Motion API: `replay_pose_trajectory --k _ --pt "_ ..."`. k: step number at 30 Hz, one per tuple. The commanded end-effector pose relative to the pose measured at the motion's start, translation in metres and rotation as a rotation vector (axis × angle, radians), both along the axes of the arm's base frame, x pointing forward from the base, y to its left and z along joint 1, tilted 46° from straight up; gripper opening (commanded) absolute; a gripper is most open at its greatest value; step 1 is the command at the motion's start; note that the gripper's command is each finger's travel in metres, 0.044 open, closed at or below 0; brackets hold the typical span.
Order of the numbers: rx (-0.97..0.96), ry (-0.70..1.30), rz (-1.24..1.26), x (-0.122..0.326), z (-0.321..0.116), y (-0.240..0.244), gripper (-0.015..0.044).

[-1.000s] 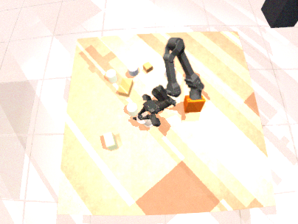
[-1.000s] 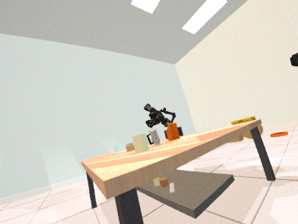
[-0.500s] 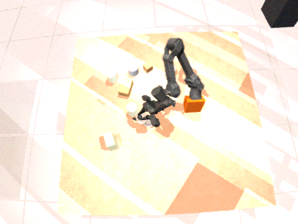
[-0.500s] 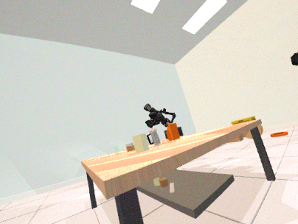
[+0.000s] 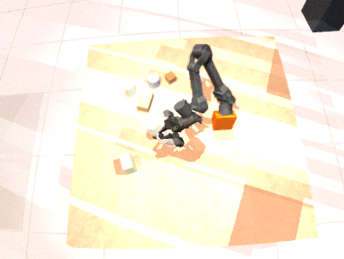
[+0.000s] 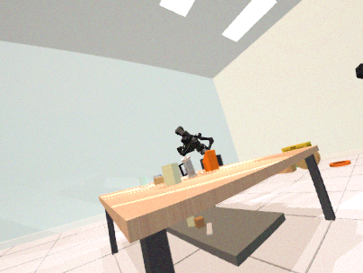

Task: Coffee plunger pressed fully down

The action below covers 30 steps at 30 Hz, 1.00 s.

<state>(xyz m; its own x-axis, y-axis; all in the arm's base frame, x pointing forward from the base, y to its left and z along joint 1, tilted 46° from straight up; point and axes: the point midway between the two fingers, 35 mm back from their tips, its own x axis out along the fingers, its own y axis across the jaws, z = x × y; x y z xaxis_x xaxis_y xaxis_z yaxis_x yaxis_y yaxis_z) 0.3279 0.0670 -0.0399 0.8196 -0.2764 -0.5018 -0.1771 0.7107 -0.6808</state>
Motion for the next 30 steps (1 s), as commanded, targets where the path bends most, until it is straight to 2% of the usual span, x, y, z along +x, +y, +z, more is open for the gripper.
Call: replay_pose_trajectory --k 1,8,20,21,30 --pt "0.000 0.000 0.000 0.000 0.000 0.000 0.0113" --pt "0.000 0.000 0.000 0.000 0.000 0.000 0.0113" --pt "0.000 0.000 0.000 0.000 0.000 0.000 0.0428" --pt "0.000 0.000 0.000 0.000 0.000 0.000 0.0440" --pt "0.033 -0.030 0.039 0.002 0.017 0.021 0.0440"
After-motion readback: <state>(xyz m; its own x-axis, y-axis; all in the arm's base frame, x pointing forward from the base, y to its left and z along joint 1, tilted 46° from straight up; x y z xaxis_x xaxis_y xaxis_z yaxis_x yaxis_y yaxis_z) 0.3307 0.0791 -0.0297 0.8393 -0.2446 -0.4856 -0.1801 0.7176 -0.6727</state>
